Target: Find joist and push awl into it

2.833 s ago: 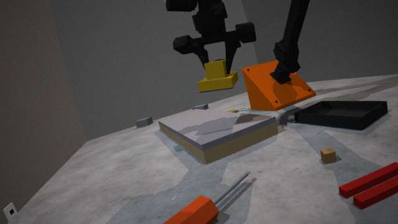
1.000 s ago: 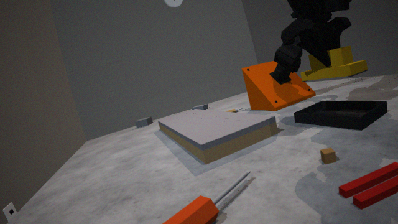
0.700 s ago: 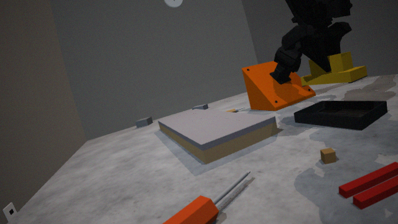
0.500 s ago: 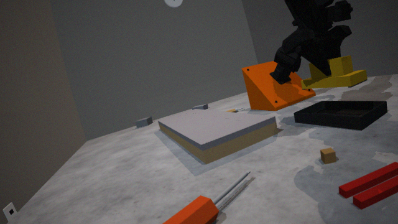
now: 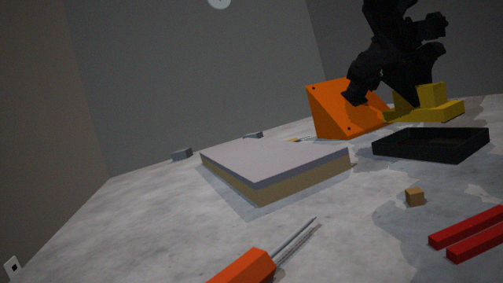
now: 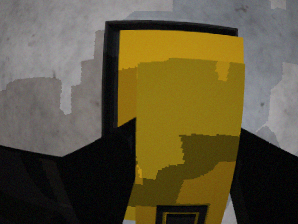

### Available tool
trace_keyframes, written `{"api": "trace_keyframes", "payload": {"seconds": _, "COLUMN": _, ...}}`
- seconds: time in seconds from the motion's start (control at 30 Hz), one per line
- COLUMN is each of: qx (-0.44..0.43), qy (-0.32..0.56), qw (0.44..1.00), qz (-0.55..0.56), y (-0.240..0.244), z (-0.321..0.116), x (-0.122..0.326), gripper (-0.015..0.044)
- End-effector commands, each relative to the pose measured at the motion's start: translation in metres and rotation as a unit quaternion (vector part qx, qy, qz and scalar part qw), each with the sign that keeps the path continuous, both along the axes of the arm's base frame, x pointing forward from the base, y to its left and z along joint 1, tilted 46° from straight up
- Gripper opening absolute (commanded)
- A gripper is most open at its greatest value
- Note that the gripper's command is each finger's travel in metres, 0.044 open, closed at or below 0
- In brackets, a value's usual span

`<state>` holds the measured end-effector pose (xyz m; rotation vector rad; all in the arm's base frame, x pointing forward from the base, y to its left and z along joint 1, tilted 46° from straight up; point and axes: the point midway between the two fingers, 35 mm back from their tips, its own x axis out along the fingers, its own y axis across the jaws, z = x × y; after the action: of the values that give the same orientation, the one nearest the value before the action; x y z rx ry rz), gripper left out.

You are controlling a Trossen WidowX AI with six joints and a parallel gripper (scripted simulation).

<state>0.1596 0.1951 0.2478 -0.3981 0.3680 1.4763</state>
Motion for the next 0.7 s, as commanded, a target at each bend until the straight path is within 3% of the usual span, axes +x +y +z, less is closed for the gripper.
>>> {"api": "trace_keyframes", "payload": {"seconds": 0.0, "qx": -0.001, "qy": 0.003, "qw": 1.000, "qz": -0.002, "y": 0.003, "z": -0.005, "x": 0.000, "gripper": 0.0000}}
{"api": "trace_keyframes", "payload": {"seconds": 0.67, "qx": 0.004, "qy": 0.003, "qw": 1.000, "qz": -0.004, "y": 0.022, "z": -0.020, "x": -0.001, "gripper": 0.0000}}
